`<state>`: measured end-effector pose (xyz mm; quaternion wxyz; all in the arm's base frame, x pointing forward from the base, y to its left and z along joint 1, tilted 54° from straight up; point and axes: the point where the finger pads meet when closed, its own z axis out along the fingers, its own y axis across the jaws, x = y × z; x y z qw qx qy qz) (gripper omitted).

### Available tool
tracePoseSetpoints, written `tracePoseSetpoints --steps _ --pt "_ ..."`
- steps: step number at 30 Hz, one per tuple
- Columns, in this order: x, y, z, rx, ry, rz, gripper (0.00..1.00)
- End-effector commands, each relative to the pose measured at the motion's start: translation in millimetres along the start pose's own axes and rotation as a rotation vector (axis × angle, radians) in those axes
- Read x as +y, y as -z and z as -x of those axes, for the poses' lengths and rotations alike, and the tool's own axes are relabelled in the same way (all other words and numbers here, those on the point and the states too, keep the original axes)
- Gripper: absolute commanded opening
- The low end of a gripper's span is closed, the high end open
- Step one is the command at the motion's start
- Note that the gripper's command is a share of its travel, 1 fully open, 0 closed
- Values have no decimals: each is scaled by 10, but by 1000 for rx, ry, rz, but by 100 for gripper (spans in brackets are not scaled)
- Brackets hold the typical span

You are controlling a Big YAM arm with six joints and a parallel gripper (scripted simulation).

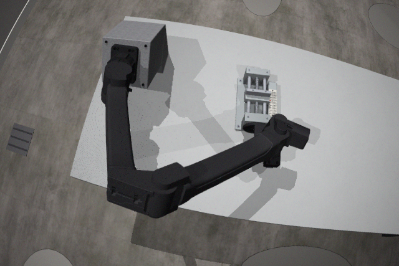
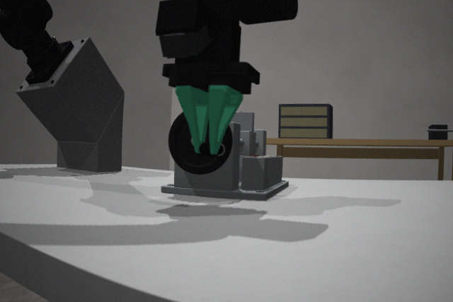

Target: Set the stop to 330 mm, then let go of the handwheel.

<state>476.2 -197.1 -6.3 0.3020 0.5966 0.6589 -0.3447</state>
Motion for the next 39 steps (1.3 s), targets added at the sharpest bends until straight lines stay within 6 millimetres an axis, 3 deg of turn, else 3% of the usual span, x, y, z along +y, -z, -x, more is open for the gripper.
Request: tracePoseSetpoints --steps 1,8,15,17,22,29,35,39 --pt "296 411 50 -2 -24 84 6" --pt "279 420 -19 -1 -15 77 6" --pt "256 495 50 -2 -25 84 6" --pt "111 477 -32 1 -2 68 6" --pt "41 535 -36 2 -1 67 6" --pt "70 554 -11 1 -9 72 6" --pt "53 448 -74 0 12 73 6" --pt "-46 212 -17 4 -2 33 6"
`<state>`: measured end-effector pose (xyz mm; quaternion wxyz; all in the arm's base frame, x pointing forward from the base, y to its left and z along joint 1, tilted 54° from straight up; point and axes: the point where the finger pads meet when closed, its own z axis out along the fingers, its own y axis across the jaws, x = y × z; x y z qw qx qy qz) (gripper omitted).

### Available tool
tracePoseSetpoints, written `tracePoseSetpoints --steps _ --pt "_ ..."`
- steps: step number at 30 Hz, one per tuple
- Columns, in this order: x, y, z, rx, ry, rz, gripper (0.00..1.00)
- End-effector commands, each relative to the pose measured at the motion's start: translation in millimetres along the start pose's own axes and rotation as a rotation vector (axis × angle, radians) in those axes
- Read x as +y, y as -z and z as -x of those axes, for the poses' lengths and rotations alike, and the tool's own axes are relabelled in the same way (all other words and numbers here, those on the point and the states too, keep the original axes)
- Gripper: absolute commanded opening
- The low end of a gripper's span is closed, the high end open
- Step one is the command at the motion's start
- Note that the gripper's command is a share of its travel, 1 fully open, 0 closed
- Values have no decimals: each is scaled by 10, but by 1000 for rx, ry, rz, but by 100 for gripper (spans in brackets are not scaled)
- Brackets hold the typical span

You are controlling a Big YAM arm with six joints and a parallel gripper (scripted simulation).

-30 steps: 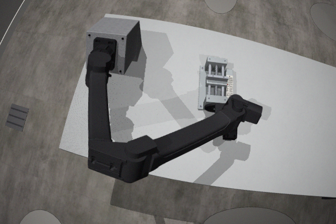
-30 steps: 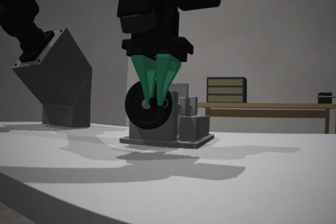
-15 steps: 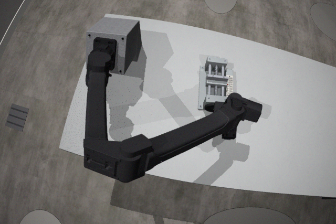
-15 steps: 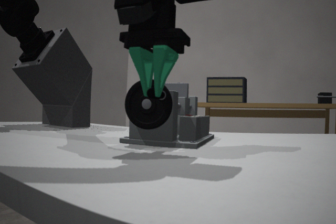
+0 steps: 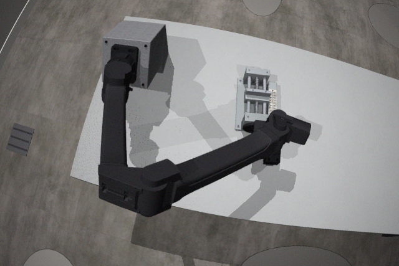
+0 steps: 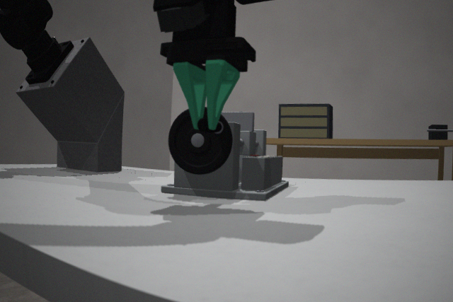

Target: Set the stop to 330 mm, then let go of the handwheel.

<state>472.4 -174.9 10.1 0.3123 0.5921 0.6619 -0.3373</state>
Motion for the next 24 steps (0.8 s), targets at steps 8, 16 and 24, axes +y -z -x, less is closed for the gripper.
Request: tracePoseSetpoints --steps 8,16,24 --pt "0 -59 -36 10 4 8 6" --pt "2 -56 -38 10 4 9 6" --pt "25 203 -35 8 1 40 6"
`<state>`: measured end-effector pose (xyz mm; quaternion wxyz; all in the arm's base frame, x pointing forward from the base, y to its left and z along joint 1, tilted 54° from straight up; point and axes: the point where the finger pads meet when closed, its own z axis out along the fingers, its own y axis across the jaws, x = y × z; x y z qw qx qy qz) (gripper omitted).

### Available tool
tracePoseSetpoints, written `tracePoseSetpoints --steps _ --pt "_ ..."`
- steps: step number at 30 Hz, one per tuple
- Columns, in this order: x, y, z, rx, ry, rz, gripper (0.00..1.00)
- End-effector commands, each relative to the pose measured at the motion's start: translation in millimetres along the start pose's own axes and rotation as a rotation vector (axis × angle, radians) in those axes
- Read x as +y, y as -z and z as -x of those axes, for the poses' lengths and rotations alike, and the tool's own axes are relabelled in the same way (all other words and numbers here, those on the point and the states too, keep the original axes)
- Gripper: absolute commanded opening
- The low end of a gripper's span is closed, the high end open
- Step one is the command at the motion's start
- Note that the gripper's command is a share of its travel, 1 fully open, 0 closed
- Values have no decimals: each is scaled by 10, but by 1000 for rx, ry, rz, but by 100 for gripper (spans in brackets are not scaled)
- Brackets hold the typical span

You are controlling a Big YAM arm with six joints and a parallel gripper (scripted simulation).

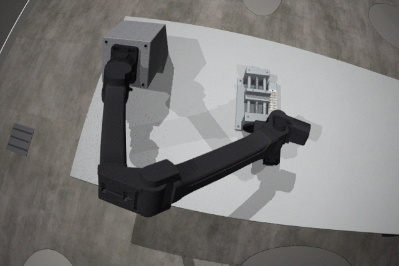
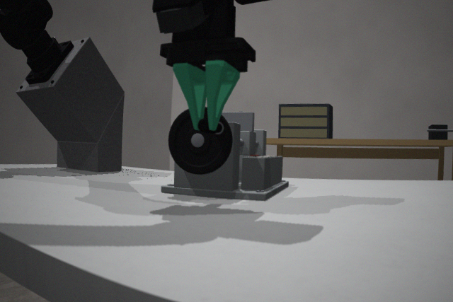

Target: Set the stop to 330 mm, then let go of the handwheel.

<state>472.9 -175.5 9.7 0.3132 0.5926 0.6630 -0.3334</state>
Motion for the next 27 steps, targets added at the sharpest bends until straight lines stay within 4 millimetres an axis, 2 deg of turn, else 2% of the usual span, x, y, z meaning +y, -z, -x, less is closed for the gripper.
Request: tracePoseSetpoints --steps 1,9,18,27 --pt "5 236 -37 4 3 33 6" --pt "-107 396 -31 1 3 32 6" --pt "-139 376 -25 0 -11 42 6" --pt "-287 329 -31 1 10 35 6"
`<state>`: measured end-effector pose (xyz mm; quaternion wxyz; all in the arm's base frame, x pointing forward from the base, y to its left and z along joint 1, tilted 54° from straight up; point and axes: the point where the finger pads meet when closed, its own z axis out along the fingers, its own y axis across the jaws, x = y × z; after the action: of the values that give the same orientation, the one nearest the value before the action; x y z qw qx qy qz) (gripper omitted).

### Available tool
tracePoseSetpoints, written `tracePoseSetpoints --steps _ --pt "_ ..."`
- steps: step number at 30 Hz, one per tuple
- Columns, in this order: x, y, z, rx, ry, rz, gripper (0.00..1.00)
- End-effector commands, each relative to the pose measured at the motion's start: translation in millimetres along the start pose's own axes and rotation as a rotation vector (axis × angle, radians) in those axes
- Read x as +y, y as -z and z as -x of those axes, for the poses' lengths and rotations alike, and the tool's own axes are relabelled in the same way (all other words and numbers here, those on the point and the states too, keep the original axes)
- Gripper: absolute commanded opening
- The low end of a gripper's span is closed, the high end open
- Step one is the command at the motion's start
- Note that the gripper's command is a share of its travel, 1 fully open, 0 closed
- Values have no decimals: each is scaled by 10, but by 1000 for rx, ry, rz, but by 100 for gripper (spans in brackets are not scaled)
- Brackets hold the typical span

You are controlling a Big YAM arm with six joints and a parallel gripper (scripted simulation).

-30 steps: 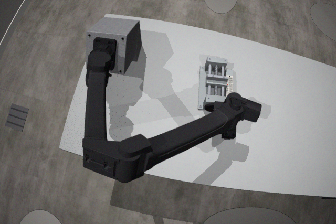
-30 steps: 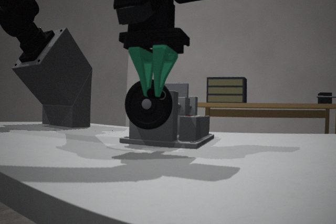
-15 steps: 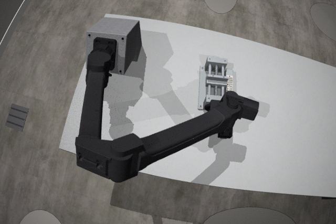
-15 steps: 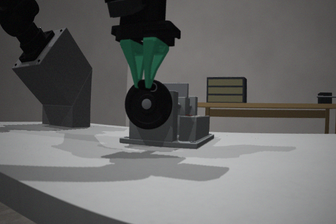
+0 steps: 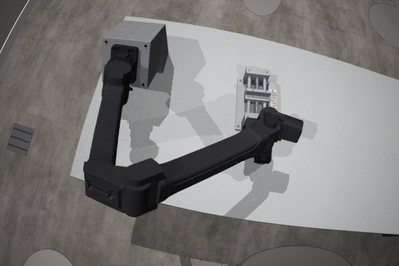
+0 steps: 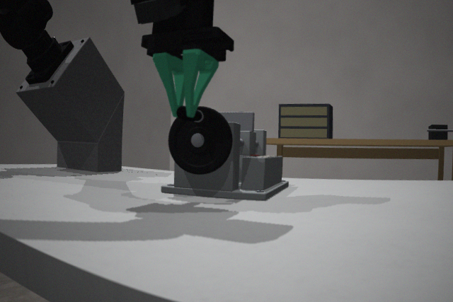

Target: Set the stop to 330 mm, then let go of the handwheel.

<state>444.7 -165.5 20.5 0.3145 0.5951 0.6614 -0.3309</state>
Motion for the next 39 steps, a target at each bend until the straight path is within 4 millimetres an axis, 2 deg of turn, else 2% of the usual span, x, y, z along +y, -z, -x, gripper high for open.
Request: tracePoseSetpoints --steps 1,6,10,15,39 --pt "-6 179 -33 0 18 33 6" --pt "-15 140 -7 0 9 34 6" --pt "-130 4 68 0 -9 10 6" --pt "-208 -21 68 -2 0 2 6" --pt "-295 -132 45 -3 -3 4 6"
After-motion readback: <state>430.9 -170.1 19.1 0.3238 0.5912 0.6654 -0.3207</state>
